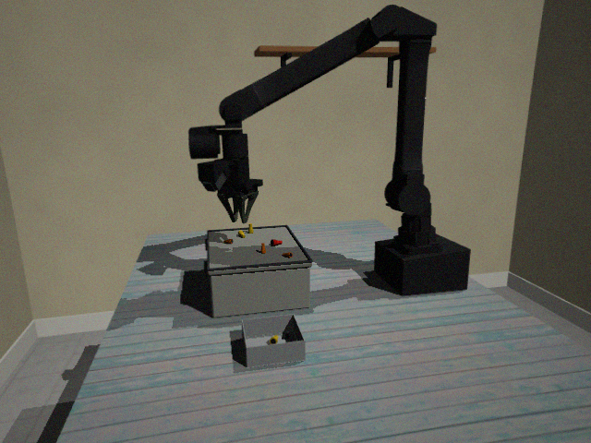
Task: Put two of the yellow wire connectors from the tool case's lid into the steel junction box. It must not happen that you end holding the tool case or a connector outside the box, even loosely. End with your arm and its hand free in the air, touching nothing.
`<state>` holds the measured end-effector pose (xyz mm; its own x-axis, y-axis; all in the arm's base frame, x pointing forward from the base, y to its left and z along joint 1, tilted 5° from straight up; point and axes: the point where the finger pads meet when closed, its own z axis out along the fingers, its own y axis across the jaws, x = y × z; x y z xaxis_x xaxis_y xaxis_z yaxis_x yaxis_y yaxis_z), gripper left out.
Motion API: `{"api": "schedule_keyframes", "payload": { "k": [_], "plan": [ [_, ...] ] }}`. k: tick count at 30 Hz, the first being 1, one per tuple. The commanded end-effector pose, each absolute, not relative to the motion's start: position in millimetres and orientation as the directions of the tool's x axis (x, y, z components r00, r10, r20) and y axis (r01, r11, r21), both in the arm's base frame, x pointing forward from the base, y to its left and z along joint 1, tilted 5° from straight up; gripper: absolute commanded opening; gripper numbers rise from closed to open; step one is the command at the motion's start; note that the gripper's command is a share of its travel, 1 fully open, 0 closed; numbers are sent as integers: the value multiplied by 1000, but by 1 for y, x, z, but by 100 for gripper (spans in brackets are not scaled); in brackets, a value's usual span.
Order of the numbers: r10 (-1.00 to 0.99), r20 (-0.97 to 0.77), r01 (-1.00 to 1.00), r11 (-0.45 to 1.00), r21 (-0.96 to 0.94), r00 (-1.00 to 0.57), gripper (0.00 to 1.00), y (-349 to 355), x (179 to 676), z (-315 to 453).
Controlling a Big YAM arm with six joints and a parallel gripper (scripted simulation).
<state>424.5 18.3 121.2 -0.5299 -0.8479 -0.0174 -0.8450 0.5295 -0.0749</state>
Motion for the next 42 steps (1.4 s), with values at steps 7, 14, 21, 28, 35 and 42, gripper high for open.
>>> {"api": "schedule_keyframes", "payload": {
  "k": [7,14,21,28,35,42],
  "plan": [
    [-813,-43,-806,581,-111,-580,28,-93,412,131],
    [-809,-42,-802,588,-107,-587,28,-105,410,129],
    [-815,-37,-809,579,-101,-578,28,-101,413,126],
    [-815,-32,-811,578,-88,-578,28,-100,414,89],
    [-814,-37,-808,580,-100,-580,28,-101,417,86],
    [-814,-50,-804,580,-132,-579,28,-103,426,100]
  ]
}}
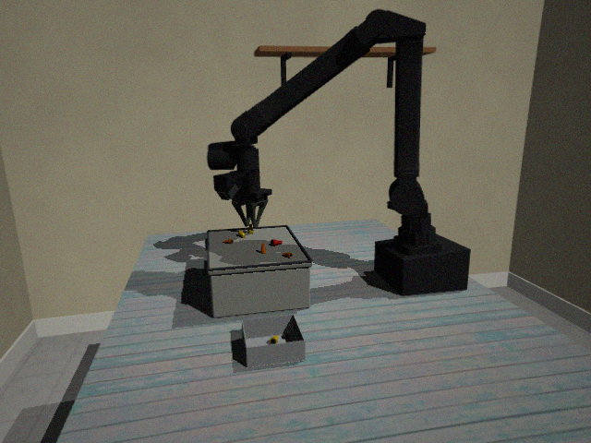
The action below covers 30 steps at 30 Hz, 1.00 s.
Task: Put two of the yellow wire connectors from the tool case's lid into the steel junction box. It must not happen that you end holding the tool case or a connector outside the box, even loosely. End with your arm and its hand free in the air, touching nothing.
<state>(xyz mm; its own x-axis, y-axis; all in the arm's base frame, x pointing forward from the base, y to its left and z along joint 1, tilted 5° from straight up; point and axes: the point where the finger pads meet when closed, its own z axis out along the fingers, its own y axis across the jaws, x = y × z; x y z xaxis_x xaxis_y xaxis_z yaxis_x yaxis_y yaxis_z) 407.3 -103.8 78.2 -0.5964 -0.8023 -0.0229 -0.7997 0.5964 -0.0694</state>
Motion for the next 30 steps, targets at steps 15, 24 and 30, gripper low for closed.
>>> {"api": "schedule_keyframes", "payload": {
  "k": [15,24,30],
  "plan": [
    [-813,-49,-804,581,-129,-580,28,-104,429,99],
    [-813,-48,-804,581,-128,-580,28,-104,429,98],
    [-812,-48,-803,582,-128,-581,28,-103,432,98]
  ]
}}
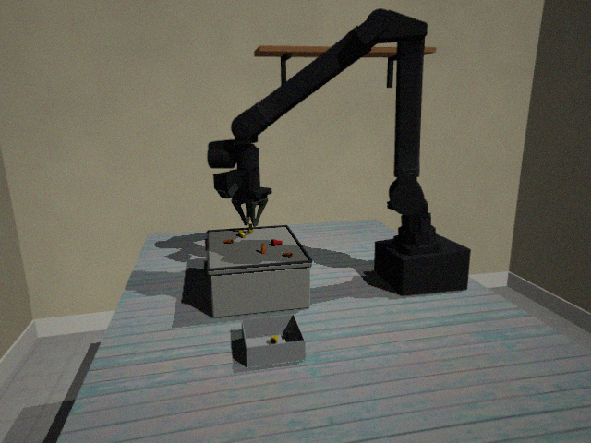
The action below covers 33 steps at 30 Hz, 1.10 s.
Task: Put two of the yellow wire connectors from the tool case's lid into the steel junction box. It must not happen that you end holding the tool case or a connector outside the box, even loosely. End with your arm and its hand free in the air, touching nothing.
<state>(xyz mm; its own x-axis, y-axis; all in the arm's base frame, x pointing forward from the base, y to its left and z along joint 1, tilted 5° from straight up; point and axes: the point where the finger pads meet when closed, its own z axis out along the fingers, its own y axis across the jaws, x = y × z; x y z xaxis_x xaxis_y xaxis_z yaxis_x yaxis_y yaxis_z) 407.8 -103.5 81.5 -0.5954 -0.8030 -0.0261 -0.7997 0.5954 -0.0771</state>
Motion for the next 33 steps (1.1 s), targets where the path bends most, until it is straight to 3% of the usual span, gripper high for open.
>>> {"api": "schedule_keyframes", "payload": {
  "k": [1,32,33],
  "plan": [
    [-812,-48,-803,583,-127,-582,28,-103,433,98],
    [-804,-40,-797,594,-106,-594,28,-102,418,71],
    [-804,-40,-797,594,-106,-594,9,-102,417,72]
  ]
}}
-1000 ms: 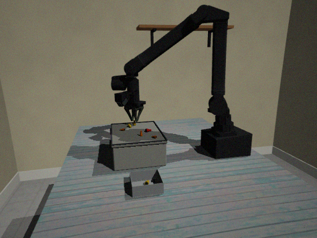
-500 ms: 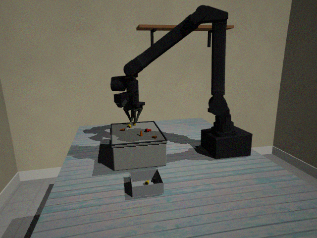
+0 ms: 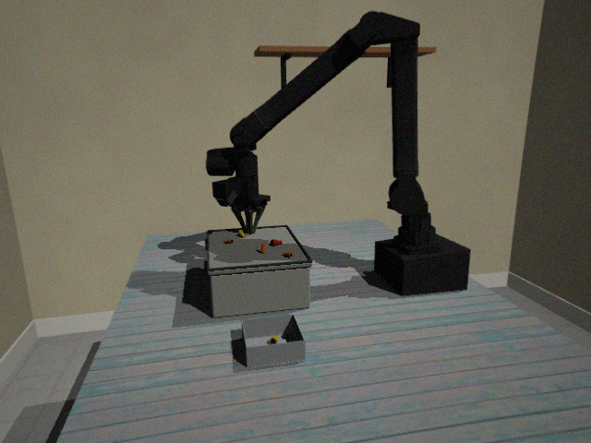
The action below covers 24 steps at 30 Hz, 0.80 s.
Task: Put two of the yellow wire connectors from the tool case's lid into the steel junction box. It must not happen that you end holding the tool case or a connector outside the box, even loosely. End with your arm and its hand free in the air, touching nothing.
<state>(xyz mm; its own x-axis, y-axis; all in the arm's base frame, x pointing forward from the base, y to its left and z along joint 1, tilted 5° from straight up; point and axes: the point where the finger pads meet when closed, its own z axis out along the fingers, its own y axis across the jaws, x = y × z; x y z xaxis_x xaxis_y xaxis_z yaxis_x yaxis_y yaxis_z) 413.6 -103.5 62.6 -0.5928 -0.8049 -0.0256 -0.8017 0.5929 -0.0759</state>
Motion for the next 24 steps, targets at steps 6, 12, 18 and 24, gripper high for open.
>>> {"api": "schedule_keyframes", "payload": {
  "k": [6,12,18,24],
  "plan": [
    [-804,-41,-797,594,-109,-594,9,-102,417,74],
    [-804,-41,-797,594,-108,-594,9,-103,418,73],
    [-804,-40,-797,594,-106,-594,9,-103,418,72],
    [-804,-40,-797,594,-105,-594,9,-103,419,72]
  ]
}}
